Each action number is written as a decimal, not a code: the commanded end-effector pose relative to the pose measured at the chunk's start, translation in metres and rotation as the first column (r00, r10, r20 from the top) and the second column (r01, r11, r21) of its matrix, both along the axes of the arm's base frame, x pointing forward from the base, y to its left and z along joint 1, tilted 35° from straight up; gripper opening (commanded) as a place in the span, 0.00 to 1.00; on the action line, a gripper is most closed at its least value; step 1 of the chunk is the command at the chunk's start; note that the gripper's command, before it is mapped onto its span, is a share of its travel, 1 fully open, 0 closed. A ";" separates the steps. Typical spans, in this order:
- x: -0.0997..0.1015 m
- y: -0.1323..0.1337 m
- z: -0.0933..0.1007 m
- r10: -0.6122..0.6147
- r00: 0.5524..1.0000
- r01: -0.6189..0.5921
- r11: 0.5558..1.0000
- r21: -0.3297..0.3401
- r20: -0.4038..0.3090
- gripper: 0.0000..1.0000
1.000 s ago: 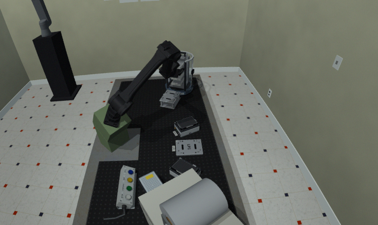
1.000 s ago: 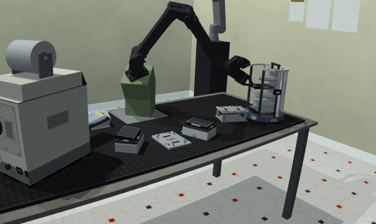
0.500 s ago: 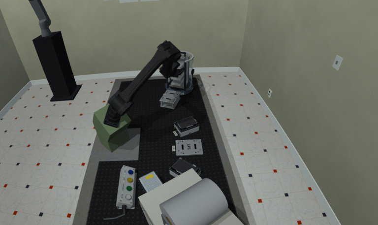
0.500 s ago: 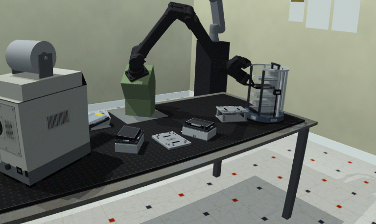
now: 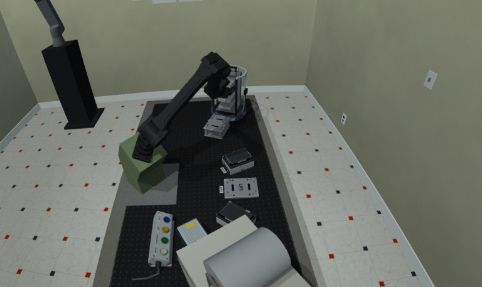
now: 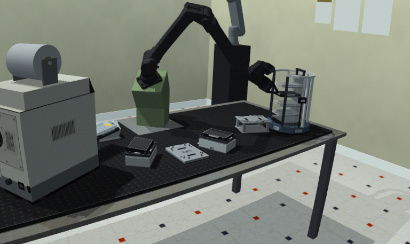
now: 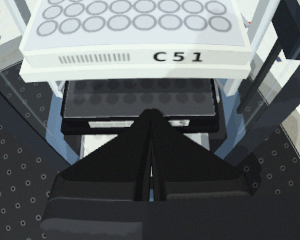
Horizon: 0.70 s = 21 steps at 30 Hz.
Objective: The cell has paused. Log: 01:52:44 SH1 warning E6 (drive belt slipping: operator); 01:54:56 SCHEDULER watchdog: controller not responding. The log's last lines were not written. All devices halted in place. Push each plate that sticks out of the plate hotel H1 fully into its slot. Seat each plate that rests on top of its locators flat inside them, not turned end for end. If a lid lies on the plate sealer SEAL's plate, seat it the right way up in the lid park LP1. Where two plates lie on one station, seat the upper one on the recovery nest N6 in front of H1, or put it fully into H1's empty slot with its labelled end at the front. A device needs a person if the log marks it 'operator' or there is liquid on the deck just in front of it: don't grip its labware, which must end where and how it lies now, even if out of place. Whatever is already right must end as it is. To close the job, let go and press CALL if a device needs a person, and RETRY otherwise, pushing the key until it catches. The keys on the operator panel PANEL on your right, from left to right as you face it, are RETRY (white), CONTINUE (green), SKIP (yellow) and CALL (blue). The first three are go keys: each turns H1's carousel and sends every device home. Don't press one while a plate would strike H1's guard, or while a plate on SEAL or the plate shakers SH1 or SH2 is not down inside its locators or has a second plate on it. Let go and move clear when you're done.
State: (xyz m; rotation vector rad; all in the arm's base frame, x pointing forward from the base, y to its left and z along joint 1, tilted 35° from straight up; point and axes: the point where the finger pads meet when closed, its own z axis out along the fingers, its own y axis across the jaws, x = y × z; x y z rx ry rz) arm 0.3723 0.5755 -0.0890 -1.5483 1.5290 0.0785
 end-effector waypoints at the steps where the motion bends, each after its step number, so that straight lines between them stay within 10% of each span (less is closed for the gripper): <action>1: -0.001 0.016 -0.008 0.003 1.000 -0.003 1.000 0.003 -0.011 0.00; 21: 0.002 0.020 -0.009 0.002 1.000 -0.002 1.000 0.004 -0.011 0.00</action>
